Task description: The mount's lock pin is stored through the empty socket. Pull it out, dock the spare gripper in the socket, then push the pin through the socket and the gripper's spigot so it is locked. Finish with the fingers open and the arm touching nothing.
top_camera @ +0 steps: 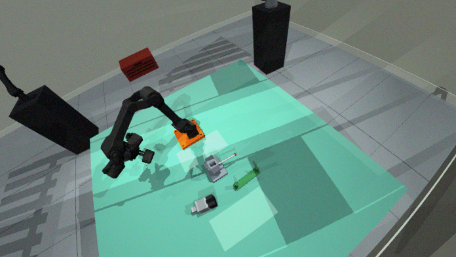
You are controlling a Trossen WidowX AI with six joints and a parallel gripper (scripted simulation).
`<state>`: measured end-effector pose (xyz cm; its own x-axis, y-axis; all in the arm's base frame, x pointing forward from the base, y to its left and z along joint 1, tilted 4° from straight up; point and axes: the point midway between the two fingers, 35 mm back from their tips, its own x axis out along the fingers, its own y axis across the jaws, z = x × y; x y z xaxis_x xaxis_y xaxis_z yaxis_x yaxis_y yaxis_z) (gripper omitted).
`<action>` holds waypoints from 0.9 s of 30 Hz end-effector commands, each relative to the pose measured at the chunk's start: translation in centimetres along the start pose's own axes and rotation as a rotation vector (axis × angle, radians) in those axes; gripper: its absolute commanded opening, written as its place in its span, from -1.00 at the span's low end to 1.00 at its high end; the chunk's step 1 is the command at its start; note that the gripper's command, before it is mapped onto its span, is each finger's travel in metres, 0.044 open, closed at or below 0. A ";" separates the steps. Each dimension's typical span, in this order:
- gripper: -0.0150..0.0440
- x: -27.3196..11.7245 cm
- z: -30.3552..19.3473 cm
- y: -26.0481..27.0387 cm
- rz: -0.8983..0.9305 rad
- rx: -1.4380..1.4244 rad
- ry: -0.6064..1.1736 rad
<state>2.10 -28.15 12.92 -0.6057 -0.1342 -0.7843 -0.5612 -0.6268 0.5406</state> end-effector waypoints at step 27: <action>0.53 -15.0 -3.4 -16.4 0.345 -2.118 0.419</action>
<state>17.37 -22.82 13.86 -0.3428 -0.3109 -0.8865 0.6974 -0.7165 -0.0184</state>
